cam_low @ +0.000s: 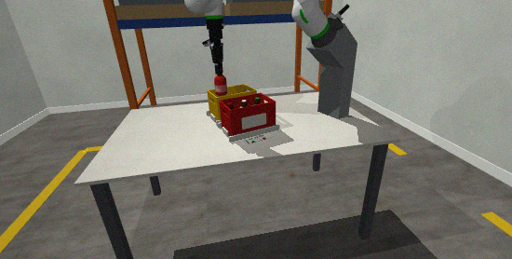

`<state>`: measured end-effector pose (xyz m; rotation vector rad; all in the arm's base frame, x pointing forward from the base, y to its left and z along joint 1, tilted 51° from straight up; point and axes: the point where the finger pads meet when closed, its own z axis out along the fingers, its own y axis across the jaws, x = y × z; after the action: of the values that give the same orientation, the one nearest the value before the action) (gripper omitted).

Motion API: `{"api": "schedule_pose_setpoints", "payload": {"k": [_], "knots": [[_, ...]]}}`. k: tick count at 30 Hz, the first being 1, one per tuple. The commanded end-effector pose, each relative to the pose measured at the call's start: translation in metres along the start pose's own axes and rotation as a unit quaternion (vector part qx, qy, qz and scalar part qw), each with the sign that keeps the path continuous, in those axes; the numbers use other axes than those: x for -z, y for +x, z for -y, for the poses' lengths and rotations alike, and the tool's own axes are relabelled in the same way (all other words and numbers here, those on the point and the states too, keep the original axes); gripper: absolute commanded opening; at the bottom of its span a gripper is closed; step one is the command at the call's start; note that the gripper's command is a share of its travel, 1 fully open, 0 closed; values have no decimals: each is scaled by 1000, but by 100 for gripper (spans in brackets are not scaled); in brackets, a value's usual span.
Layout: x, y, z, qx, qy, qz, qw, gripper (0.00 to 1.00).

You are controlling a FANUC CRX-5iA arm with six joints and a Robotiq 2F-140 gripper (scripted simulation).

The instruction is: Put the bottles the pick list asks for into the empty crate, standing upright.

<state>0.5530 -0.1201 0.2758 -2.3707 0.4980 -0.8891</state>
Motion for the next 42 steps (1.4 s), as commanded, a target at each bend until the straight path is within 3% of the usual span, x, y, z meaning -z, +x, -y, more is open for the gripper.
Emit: {"api": "schedule_pose_setpoints", "payload": {"k": [1, 12, 42], "knots": [[5, 1, 0, 0, 0, -1, 1000, 10], [11, 1, 0, 0, 0, -1, 1000, 10], [11, -50, 9, 0, 0, -1, 1000, 10]]}}
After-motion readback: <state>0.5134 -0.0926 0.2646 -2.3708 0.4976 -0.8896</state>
